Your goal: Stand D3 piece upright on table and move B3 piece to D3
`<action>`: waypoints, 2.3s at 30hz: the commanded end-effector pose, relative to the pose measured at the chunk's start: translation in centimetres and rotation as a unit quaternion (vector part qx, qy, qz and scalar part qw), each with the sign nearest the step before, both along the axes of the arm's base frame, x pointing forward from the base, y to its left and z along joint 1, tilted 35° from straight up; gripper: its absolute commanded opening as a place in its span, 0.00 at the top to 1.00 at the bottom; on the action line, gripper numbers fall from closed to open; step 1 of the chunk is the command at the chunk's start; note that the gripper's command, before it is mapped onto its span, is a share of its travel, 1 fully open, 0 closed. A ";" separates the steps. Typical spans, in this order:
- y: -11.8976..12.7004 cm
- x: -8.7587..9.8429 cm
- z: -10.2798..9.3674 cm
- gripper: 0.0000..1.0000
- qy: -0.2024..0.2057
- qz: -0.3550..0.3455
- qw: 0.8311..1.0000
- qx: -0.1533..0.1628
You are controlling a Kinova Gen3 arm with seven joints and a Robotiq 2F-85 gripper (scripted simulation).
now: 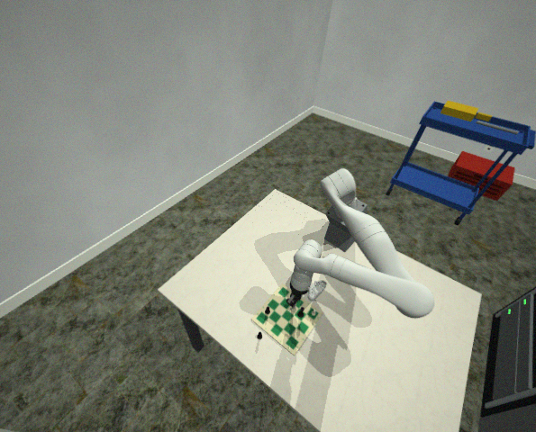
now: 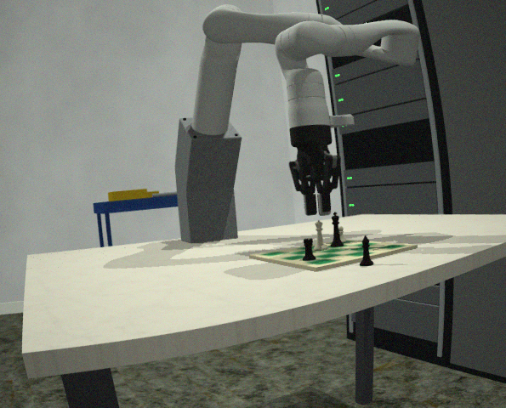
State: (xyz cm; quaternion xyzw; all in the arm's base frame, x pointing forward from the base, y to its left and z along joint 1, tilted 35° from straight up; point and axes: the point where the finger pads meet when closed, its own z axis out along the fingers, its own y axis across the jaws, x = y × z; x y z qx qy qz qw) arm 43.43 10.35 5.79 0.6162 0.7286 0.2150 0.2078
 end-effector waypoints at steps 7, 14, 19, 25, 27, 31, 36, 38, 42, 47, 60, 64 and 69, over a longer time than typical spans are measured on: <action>0.0 0.0 0.0 0.59 0.000 0.000 1.000 0.000; 0.0 0.0 0.0 0.59 0.000 0.000 1.000 0.000; 0.0 0.0 0.0 0.59 0.000 0.000 1.000 0.000; 0.0 0.0 0.0 0.59 0.000 0.000 1.000 0.000; 0.0 0.0 0.0 0.59 0.000 0.000 1.000 0.000; 0.0 0.0 0.0 0.59 0.000 0.000 1.000 0.000; 0.0 0.2 -0.2 0.59 0.000 0.000 1.000 0.000; 0.0 0.2 -0.2 0.59 0.000 0.000 1.000 0.000; 0.1 0.6 -0.8 0.59 0.000 0.000 1.000 0.000; 0.1 1.2 -1.7 0.59 0.000 0.000 1.000 0.000; 0.2 2.2 -3.2 0.59 0.000 0.000 1.000 0.000; 0.2 2.3 -3.2 0.59 0.000 0.000 1.000 0.000; 0.2 2.3 -3.2 0.59 0.000 0.000 1.000 0.000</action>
